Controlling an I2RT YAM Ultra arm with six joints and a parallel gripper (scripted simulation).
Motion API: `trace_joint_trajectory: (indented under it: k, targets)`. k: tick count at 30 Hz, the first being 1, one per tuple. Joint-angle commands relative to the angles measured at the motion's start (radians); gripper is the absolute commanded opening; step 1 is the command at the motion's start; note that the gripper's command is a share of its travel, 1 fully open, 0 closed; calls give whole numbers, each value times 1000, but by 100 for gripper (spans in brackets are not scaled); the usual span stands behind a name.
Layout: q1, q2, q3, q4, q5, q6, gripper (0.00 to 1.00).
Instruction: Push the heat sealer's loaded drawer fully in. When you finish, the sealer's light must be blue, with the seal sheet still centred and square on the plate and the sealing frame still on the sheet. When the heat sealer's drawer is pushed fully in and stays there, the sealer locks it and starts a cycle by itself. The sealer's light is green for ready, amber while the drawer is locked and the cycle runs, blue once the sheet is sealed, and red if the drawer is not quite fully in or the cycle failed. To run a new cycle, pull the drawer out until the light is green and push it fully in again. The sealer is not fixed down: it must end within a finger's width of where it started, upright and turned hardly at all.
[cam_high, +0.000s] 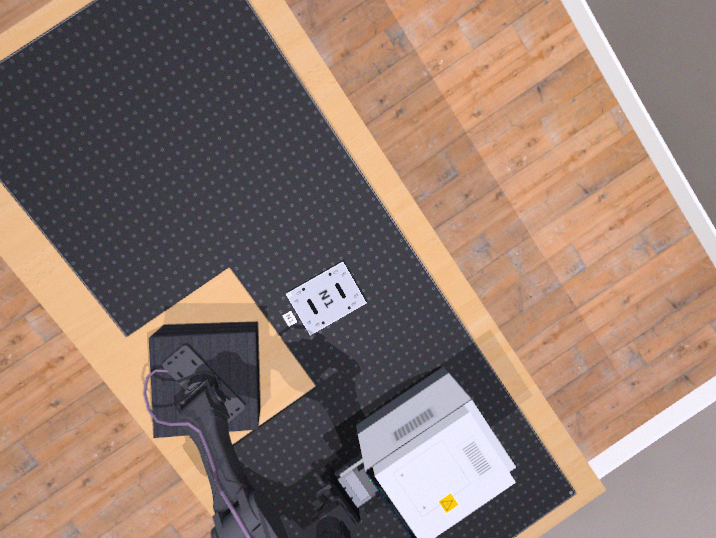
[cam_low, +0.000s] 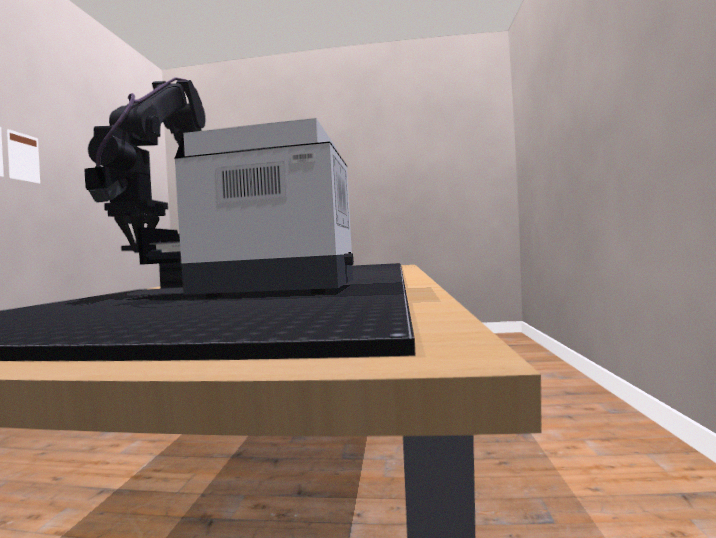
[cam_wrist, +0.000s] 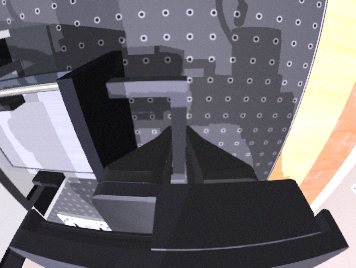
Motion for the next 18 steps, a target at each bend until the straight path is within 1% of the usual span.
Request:
trace_joint_trajectory:
  k: [1, 6, 7, 18]
  targets:
    - [12, 12, 32, -16, -8, 11, 0]
    - [12, 12, 32, -16, -8, 11, 0]
    - [12, 12, 32, -16, -8, 11, 45]
    - [9, 12, 33, -16, -8, 8, 45]
